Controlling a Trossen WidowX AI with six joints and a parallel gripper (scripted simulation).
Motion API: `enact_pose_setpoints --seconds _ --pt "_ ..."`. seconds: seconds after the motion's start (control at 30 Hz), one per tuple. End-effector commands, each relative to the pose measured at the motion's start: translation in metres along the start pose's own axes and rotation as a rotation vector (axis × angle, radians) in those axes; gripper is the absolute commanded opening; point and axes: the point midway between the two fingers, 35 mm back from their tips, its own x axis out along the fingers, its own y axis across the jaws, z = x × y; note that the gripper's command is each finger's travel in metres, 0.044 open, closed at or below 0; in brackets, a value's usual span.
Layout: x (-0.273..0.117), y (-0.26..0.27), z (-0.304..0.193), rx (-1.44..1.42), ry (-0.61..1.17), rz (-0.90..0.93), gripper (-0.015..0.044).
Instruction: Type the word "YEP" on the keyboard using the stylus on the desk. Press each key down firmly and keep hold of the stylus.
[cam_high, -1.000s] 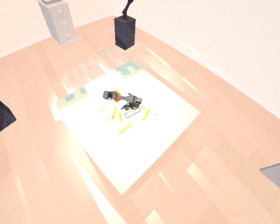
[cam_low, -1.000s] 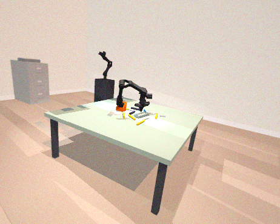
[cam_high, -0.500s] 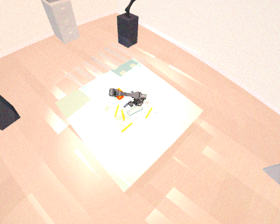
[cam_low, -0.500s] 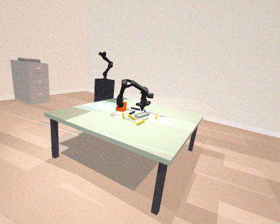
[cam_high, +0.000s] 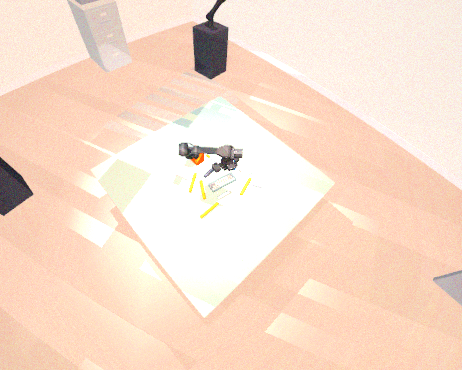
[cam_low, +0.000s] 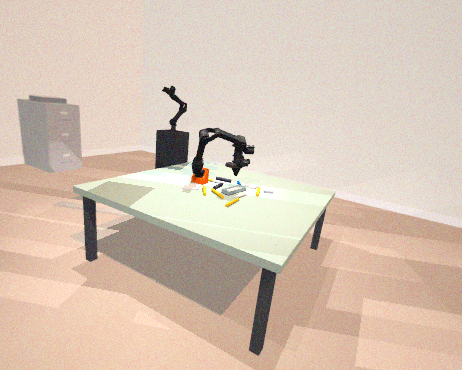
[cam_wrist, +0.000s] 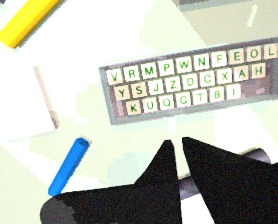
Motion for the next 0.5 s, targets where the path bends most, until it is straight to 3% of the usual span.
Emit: enact_pose_setpoints --seconds 0.0,0.13,0.43,0.47 --pt "0.0 0.0 0.0 0.0 0.0 0.0 0.0105" --pt "0.0 0.0 0.0 0.0 0.0 0.0 0.0" --pt "0.0 0.0 0.0 0.0 0.0 0.0 0.0" --pt "0.0 0.0 0.0 0.0 0.0 0.0 0.0026"
